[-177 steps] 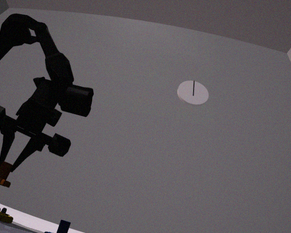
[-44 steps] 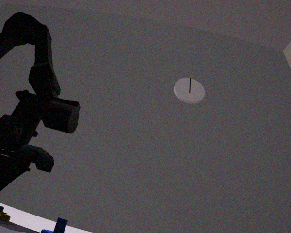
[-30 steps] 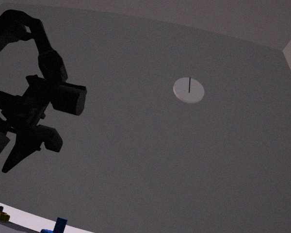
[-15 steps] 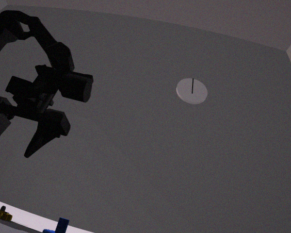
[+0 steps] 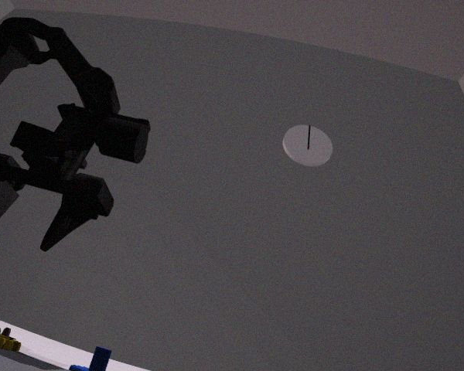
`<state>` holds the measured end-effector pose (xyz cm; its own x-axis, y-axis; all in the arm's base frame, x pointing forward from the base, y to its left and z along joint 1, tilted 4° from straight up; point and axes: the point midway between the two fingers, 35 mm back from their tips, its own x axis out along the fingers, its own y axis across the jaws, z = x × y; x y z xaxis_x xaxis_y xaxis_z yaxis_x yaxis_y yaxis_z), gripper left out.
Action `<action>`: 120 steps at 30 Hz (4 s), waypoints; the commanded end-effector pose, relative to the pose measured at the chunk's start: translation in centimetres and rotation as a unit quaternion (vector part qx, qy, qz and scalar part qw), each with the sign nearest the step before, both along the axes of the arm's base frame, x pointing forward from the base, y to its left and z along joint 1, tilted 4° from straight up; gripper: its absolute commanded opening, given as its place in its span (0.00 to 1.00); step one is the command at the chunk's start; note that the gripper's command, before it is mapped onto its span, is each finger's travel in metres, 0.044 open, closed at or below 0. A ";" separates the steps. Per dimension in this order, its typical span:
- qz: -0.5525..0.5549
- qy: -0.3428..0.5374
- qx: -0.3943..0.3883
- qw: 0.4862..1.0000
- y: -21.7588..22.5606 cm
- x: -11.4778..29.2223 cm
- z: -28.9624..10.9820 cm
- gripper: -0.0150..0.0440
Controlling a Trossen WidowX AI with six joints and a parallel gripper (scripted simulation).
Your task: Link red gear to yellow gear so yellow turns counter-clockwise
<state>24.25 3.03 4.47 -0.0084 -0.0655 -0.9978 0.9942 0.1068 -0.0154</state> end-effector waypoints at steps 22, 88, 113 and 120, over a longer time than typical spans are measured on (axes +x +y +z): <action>-0.002 -0.002 0.001 1.000 0.2 0.2 0.2 1.00; -0.002 0.001 0.011 1.000 23.6 -6.2 3.6 1.00; -0.002 0.001 0.011 1.000 23.6 -6.2 3.6 1.00; -0.002 0.001 0.011 1.000 23.6 -6.2 3.6 1.00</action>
